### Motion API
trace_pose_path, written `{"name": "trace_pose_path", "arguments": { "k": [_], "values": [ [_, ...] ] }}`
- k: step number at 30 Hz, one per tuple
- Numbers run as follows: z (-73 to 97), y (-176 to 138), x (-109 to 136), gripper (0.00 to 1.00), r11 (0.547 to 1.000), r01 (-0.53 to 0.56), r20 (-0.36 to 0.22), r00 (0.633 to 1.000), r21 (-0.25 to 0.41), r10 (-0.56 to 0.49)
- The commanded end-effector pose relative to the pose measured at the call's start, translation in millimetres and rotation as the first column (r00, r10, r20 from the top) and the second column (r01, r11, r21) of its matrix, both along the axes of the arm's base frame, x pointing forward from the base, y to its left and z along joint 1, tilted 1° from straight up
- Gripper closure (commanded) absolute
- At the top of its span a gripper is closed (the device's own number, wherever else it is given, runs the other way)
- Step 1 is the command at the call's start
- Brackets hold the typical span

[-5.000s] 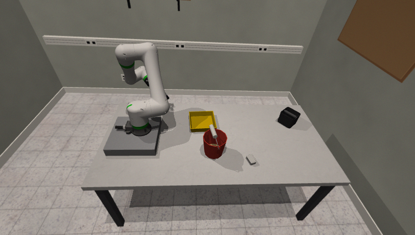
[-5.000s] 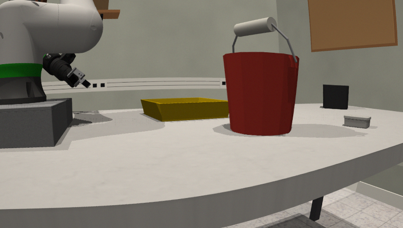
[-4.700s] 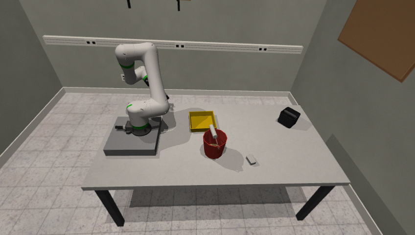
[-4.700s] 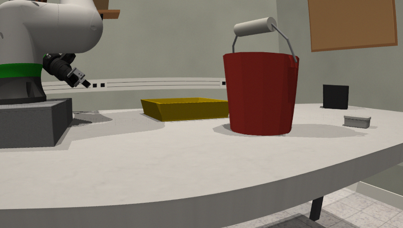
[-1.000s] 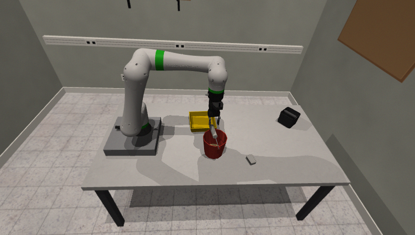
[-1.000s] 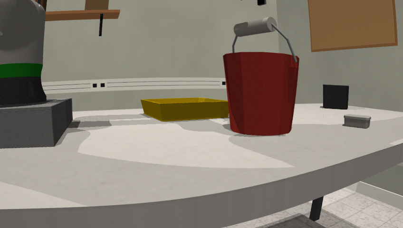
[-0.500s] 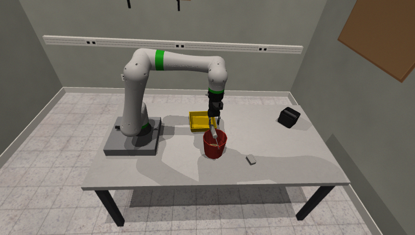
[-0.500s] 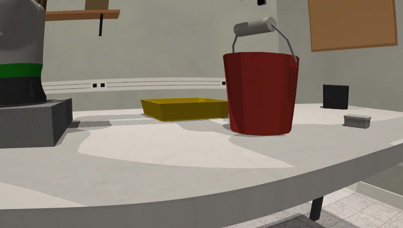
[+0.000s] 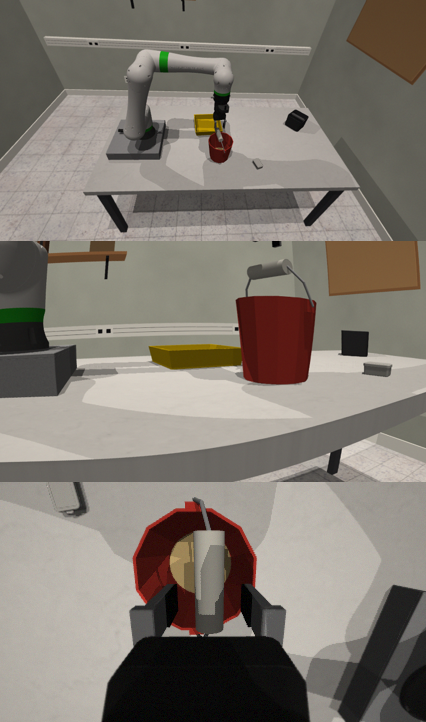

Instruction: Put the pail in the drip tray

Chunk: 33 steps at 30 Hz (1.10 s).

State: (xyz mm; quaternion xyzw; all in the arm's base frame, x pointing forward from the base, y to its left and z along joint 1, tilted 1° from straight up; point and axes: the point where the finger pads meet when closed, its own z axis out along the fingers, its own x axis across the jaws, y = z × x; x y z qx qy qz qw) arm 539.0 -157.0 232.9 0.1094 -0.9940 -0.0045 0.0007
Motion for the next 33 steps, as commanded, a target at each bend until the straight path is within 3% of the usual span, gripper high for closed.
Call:
{"name": "trace_pose_path", "arguments": {
  "k": [1,20,33],
  "values": [
    [-0.5,-0.2,0.3,0.00,1.000,0.000,0.002,1.000,-0.001,0.000],
    [-25.0,-0.1,0.5,0.00,1.000,0.000,0.002,1.000,-0.001,0.000],
    [-56.5,0.2,0.7,0.00,1.000,0.000,0.002,1.000,-0.001,0.000]
  ]
}}
